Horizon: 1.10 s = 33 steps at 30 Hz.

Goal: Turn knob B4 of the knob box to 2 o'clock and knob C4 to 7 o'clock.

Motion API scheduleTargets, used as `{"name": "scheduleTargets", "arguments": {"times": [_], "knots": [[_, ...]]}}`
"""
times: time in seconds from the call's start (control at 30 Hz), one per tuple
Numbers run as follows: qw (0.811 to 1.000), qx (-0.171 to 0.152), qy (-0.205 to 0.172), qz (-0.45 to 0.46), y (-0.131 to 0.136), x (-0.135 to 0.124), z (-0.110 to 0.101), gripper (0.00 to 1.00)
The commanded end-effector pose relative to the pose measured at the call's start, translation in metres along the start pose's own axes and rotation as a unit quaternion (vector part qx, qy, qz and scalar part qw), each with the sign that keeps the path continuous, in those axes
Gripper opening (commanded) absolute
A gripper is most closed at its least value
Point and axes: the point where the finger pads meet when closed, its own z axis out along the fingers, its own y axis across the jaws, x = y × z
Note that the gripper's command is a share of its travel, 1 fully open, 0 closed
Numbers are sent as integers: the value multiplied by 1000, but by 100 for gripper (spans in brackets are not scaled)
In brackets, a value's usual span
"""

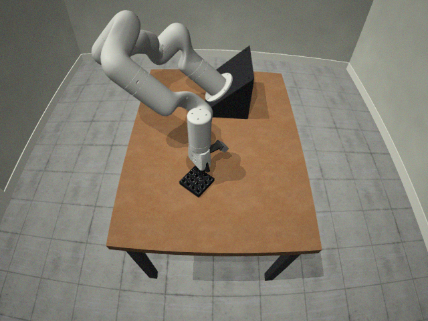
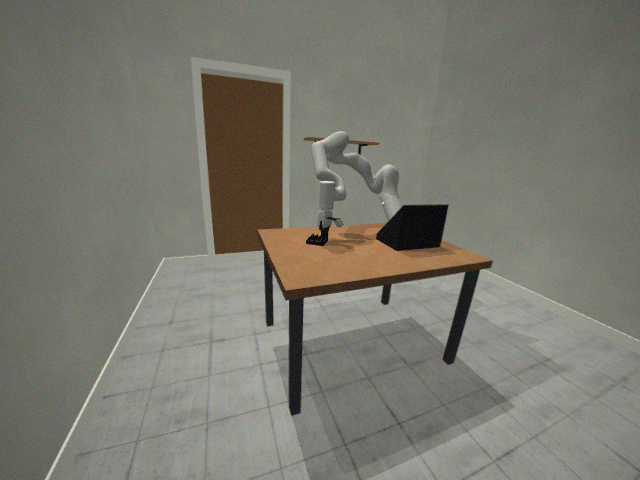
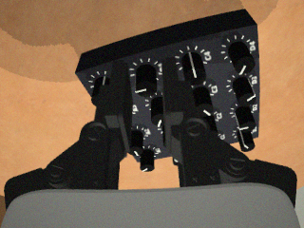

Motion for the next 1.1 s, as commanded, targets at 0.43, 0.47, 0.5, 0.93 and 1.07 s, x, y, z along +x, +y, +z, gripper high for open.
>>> {"name": "scheduleTargets", "arguments": {"times": [0.43, 0.47, 0.5, 0.93, 1.07], "knots": [[1000, -1, 0, 0, 1, 0, -1, 8], [1000, -1, 0, 0, 1, 0, -1, 8], [1000, -1, 0, 0, 1, 0, -1, 8], [1000, -1, 0, 0, 1, 0, -1, 8], [1000, -1, 0, 0, 1, 0, -1, 8]]}}
